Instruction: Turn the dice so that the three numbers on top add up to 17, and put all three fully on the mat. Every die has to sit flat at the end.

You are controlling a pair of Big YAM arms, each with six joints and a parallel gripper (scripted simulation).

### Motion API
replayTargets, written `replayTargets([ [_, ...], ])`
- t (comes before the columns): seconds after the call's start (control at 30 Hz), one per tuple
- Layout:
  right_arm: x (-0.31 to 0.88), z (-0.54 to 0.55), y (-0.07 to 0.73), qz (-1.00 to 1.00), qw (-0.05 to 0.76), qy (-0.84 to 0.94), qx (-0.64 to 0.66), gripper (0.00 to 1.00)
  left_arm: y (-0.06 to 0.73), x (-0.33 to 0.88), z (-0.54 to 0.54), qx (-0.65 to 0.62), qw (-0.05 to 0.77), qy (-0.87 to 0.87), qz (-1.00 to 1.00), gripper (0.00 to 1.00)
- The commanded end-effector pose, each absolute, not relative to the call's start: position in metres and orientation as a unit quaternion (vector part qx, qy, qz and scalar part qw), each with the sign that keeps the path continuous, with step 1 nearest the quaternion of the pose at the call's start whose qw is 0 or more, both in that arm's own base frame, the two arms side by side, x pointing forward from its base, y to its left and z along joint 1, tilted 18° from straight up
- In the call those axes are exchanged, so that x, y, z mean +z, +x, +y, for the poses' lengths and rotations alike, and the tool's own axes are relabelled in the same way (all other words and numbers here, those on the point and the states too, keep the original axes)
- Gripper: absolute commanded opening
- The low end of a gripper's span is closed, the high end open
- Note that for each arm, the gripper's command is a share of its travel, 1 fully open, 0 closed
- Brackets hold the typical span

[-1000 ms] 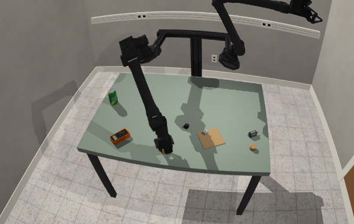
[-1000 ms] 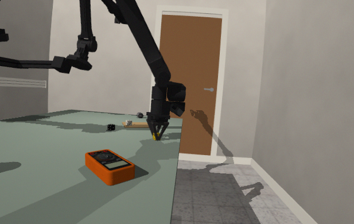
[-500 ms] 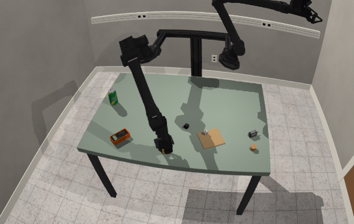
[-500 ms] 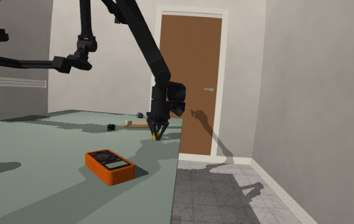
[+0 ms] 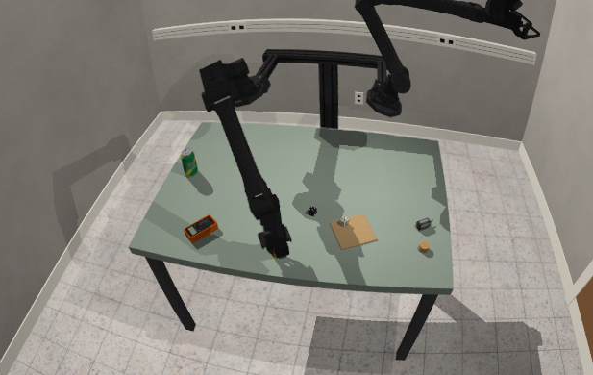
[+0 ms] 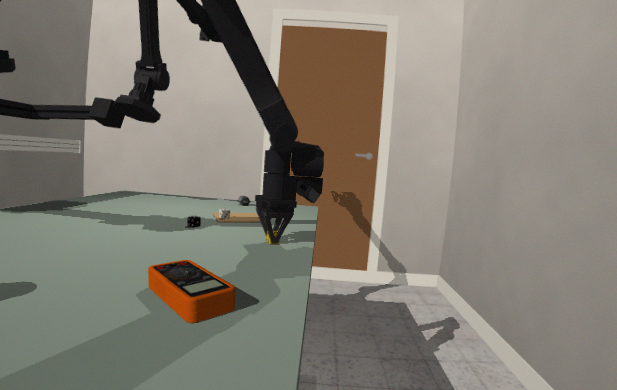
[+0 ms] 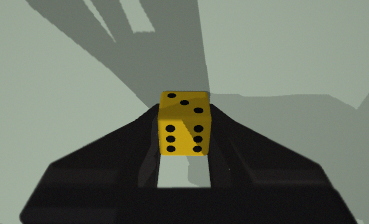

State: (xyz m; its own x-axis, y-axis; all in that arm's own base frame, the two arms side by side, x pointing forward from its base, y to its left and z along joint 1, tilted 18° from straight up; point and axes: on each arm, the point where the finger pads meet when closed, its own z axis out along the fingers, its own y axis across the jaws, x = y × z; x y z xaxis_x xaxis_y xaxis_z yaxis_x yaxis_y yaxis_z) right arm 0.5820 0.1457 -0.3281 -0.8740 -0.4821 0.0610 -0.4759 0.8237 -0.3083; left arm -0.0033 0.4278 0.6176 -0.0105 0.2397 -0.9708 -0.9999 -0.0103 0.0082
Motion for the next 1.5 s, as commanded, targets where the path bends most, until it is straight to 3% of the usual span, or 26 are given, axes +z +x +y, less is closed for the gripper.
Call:
replayTargets([
  [0.0,-0.321,0.146,0.602,0.955,0.028,-0.248,-0.157,0.20,-0.007,0.639,0.411,0.575,0.564,-0.423,0.415,1.00],
  [0.77,-0.321,0.146,0.602,0.955,0.029,-0.248,-0.157,0.20,-0.007,0.639,0.411,0.575,0.564,-0.423,0.415,1.00],
  [1.47,-0.219,0.188,0.577,0.954,0.022,-0.253,-0.156,0.20,-0.007,0.639,0.411,0.575,0.564,-0.423,0.415,1.00],
])
